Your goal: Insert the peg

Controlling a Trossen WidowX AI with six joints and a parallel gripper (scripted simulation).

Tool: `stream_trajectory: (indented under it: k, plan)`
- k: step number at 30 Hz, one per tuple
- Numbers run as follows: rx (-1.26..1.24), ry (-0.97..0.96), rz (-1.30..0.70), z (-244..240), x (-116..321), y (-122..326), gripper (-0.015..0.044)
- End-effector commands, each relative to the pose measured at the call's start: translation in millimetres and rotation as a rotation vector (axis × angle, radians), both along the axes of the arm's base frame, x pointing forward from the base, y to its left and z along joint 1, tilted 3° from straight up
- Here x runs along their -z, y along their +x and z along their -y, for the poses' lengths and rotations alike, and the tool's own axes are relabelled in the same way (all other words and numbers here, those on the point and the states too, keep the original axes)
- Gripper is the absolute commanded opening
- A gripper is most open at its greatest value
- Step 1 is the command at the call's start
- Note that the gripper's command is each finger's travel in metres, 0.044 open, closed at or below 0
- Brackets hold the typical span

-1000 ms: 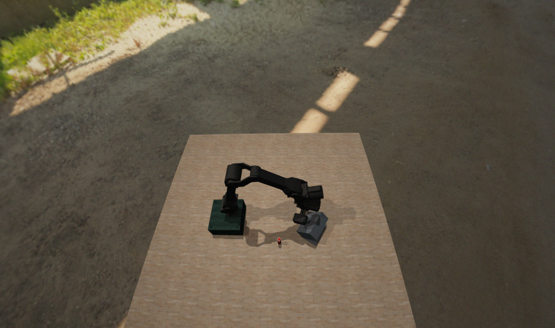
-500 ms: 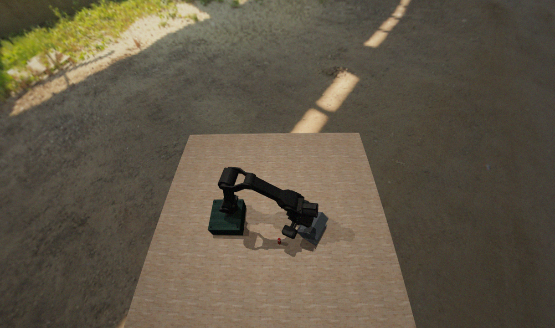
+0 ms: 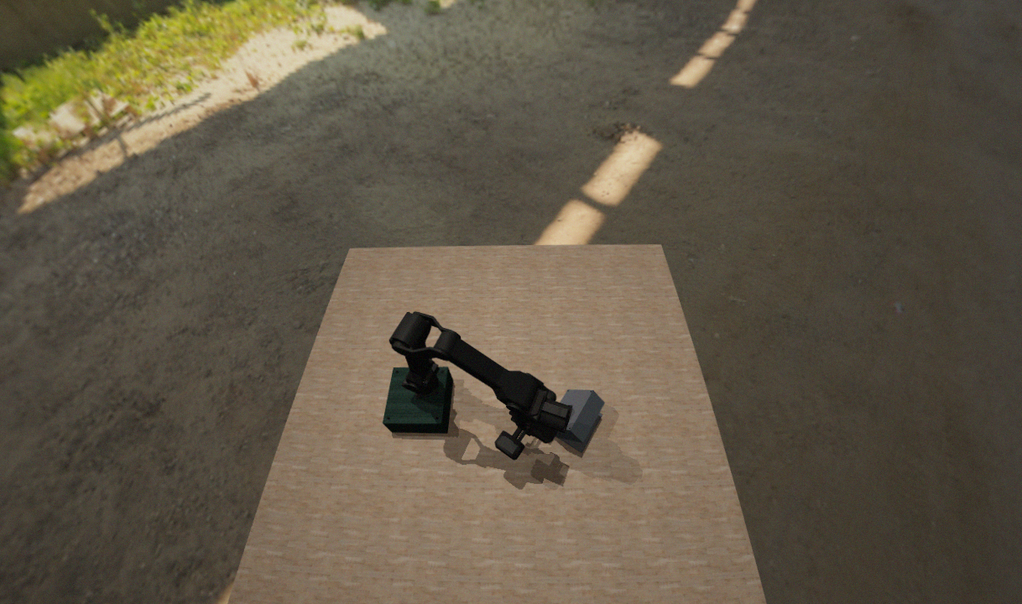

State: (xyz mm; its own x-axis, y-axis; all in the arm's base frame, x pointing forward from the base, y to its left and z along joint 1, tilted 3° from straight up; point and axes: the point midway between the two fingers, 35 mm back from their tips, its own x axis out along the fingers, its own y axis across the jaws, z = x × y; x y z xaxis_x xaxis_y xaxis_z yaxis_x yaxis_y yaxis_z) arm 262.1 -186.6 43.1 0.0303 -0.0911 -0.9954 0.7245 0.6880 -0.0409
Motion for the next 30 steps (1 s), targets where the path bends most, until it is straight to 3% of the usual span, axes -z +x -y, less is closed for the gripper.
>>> stream_trajectory:
  k: [1,7,30]
  plan:
    - [0.036,0.027,-0.032,4.8,1.0,-21.5,0.044]
    - [0.074,0.047,-0.056,11.3,0.3,-39.5,0.044]
    - [0.074,0.047,-0.056,13.8,29.0,-39.1,0.044]
